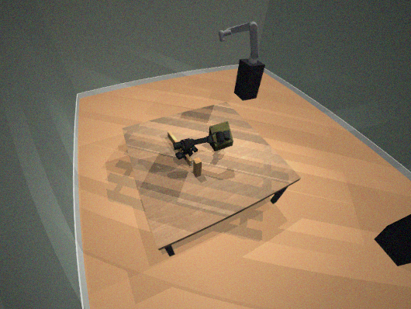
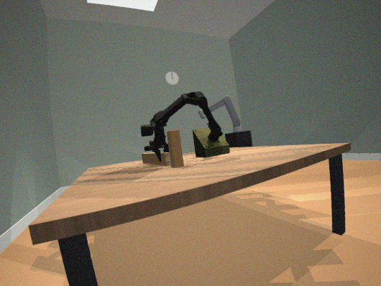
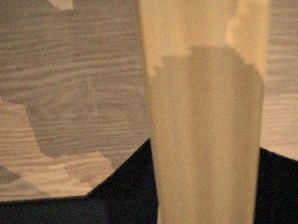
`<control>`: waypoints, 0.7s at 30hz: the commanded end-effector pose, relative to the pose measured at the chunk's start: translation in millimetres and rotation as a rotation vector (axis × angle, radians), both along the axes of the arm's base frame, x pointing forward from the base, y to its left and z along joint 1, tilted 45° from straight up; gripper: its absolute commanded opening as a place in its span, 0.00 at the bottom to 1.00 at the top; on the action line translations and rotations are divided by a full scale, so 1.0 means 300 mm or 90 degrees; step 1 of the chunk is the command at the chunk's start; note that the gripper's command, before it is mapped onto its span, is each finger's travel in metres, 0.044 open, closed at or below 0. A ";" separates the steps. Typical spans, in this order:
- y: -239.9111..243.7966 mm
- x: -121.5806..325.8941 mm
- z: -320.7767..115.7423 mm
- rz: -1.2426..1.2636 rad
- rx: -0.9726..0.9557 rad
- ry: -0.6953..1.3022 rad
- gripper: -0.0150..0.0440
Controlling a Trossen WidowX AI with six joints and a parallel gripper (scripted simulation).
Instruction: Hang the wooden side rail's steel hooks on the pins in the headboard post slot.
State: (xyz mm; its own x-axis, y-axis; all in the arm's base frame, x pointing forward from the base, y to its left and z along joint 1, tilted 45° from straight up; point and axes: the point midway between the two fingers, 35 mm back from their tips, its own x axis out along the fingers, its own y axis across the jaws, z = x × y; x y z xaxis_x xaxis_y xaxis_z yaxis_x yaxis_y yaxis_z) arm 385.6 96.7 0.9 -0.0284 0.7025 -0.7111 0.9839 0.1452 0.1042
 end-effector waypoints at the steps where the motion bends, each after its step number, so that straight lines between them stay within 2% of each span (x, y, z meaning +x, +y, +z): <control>1: 0.001 -0.002 0.000 -0.004 0.002 0.004 0.25; 21: -0.002 -0.037 -0.002 -0.060 0.000 0.060 0.25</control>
